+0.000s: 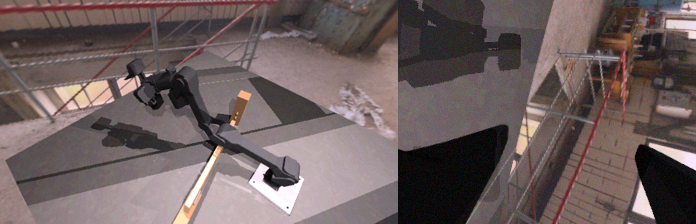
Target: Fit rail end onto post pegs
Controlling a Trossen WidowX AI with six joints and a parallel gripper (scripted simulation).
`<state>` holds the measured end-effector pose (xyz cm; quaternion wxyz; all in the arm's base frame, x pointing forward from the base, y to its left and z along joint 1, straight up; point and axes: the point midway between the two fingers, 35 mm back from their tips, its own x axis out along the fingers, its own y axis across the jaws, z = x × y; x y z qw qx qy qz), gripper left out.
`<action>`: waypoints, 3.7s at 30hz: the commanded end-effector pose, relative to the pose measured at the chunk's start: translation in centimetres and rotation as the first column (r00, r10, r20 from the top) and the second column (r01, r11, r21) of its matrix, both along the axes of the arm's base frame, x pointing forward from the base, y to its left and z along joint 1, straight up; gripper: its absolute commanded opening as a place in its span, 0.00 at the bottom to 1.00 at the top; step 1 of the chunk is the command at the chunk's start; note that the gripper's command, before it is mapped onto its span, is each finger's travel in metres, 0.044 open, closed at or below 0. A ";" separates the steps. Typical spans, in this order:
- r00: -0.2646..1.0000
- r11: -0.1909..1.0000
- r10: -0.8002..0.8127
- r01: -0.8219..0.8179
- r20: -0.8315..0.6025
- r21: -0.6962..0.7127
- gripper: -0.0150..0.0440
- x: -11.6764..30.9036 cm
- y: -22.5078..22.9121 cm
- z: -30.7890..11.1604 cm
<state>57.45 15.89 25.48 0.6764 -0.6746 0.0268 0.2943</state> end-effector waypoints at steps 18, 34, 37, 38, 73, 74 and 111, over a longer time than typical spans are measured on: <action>0.841 0.971 0.238 -0.203 0.486 -0.124 1.00 -7.9 10.9 14.8; 0.324 0.940 0.315 -0.235 0.892 -0.247 1.00 -24.0 16.5 31.1; 0.205 0.946 0.286 -0.217 0.936 -0.242 1.00 -27.8 16.3 34.0; 0.166 0.948 0.273 -0.211 0.947 -0.237 1.00 -29.1 16.2 34.9; -0.500 0.817 -0.535 -0.100 0.681 0.568 1.00 -58.1 -13.8 47.6; -0.498 0.793 -0.560 -0.093 0.662 0.601 1.00 -58.2 -15.2 47.4; 0.230 0.179 -0.972 0.867 -0.056 0.465 1.00 -31.1 -40.6 14.4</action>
